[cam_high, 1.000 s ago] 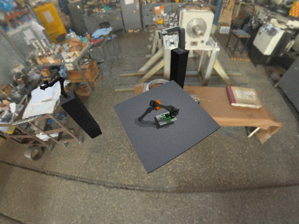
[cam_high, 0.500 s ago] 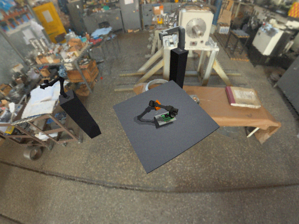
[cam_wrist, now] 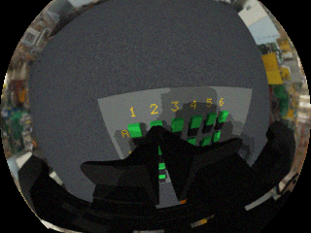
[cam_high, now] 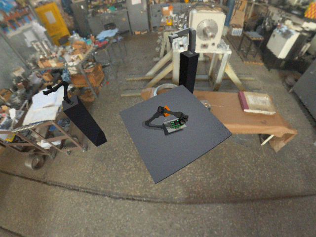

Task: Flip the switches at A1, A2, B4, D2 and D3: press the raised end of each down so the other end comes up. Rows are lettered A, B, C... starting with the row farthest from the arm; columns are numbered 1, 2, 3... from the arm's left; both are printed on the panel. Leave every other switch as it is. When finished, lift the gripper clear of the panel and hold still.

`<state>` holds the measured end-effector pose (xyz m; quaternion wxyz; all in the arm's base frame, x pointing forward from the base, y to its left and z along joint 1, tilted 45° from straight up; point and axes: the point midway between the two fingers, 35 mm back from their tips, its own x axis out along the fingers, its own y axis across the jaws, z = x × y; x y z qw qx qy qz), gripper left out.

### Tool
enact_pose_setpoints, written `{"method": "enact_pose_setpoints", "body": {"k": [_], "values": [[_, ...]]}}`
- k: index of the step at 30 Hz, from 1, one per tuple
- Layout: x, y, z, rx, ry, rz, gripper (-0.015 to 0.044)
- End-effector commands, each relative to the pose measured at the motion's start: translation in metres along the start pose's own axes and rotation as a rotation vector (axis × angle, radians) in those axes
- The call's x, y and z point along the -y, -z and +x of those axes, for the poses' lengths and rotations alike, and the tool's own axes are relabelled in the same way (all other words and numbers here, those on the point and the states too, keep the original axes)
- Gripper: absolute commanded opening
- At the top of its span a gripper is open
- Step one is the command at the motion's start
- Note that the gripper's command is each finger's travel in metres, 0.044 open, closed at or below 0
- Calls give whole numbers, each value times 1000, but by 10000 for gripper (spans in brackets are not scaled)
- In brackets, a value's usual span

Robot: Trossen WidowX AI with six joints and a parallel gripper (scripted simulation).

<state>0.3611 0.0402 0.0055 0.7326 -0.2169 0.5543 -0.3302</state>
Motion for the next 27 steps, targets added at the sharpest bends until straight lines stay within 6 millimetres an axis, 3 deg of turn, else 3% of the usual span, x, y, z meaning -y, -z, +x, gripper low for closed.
{"method": "enact_pose_setpoints", "body": {"k": [1,27], "values": [[1,0,1,2,5,-4,0],[1,0,5,2,5,-4,0]]}}
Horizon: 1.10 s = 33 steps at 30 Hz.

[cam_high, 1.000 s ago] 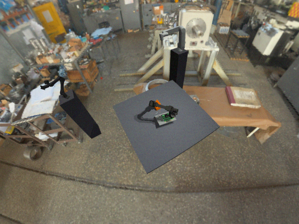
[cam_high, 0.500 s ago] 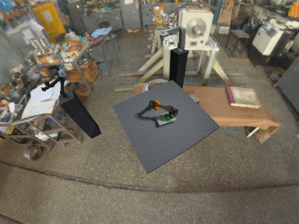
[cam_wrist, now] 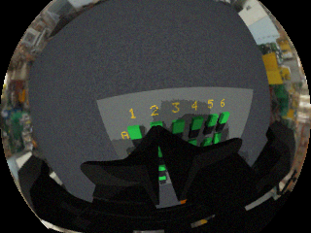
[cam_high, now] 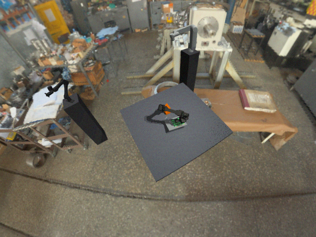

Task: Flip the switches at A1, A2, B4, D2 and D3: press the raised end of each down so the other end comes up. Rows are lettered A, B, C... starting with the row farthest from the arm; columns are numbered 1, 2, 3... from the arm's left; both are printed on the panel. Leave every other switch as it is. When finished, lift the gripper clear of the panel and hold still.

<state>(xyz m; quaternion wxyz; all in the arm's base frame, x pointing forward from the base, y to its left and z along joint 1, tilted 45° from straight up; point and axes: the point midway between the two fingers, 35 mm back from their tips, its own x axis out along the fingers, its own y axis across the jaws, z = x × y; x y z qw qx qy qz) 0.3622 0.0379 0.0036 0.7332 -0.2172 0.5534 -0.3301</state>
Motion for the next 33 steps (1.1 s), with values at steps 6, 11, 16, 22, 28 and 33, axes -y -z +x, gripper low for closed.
{"method": "enact_pose_setpoints", "body": {"k": [6,11,16,22,28,33], "values": [[1,1,3,-1,5,-5,0],[1,1,3,-1,5,-5,0],[0,3,-59,22,2,-5,0],[1,5,-63,23,2,-6,0],[40,49,-63,22,4,-8,0],[50,62,-61,21,5,-9,0]]}}
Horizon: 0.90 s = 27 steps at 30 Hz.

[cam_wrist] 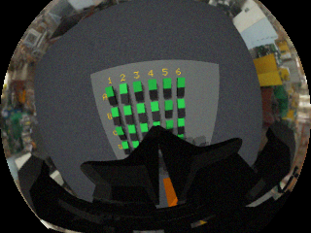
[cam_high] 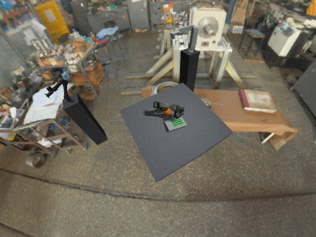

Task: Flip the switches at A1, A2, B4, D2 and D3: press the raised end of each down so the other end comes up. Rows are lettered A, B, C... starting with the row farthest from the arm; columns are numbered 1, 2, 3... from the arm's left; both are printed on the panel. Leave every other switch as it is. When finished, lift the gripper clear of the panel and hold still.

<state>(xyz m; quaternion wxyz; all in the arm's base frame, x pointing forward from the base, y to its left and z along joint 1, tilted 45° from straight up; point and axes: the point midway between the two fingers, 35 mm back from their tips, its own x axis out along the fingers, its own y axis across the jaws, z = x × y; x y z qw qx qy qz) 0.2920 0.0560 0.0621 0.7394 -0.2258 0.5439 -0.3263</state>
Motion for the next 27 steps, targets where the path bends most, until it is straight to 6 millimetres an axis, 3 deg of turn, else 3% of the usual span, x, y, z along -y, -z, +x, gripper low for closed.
{"method": "enact_pose_setpoints", "body": {"k": [1,4,8,27], "values": [[5,11,3,-7,1,-1,0],[5,11,5,-5,0,-1,0],[6,12,36,19,1,-1,0],[6,12,54,21,2,-1,0]]}}
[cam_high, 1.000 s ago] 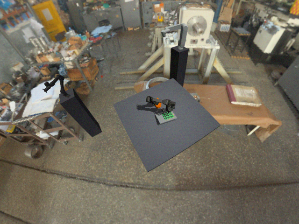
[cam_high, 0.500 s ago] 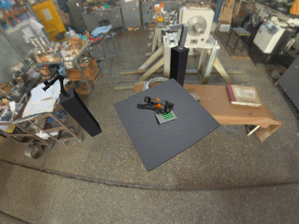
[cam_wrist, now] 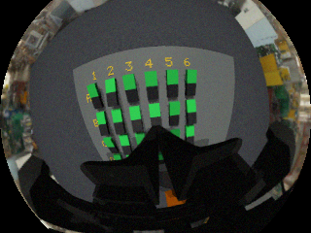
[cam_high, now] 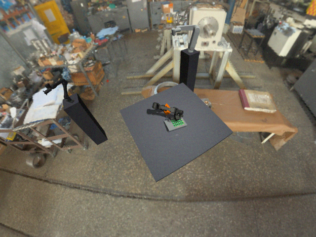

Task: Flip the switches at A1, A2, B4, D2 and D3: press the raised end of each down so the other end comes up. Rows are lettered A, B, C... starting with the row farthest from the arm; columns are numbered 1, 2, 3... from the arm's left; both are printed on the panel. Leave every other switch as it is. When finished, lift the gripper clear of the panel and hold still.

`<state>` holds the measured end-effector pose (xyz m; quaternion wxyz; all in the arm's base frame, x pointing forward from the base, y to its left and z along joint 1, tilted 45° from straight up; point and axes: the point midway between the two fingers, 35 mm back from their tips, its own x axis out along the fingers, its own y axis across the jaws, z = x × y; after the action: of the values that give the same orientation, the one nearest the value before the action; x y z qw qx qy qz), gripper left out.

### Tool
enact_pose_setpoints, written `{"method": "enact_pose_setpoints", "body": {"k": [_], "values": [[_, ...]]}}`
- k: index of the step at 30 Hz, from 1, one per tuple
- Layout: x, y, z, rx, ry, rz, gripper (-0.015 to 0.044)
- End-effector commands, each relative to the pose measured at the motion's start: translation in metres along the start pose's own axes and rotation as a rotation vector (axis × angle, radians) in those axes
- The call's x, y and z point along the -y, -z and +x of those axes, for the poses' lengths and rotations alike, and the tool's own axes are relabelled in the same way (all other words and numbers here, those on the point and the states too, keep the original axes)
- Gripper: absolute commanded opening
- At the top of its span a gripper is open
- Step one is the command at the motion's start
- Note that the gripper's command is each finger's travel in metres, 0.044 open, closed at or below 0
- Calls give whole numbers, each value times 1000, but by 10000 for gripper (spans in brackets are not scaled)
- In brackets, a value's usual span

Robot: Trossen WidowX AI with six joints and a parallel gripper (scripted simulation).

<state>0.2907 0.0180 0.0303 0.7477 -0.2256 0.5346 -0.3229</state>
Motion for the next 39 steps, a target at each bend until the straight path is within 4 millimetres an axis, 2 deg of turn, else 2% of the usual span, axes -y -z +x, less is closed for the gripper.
{"method": "enact_pose_setpoints", "body": {"k": [1,6,39], "values": [[2,2,8,-4,9,-7,0],[2,3,13,-3,9,-7,0],[2,3,14,-3,9,-7,0]]}}
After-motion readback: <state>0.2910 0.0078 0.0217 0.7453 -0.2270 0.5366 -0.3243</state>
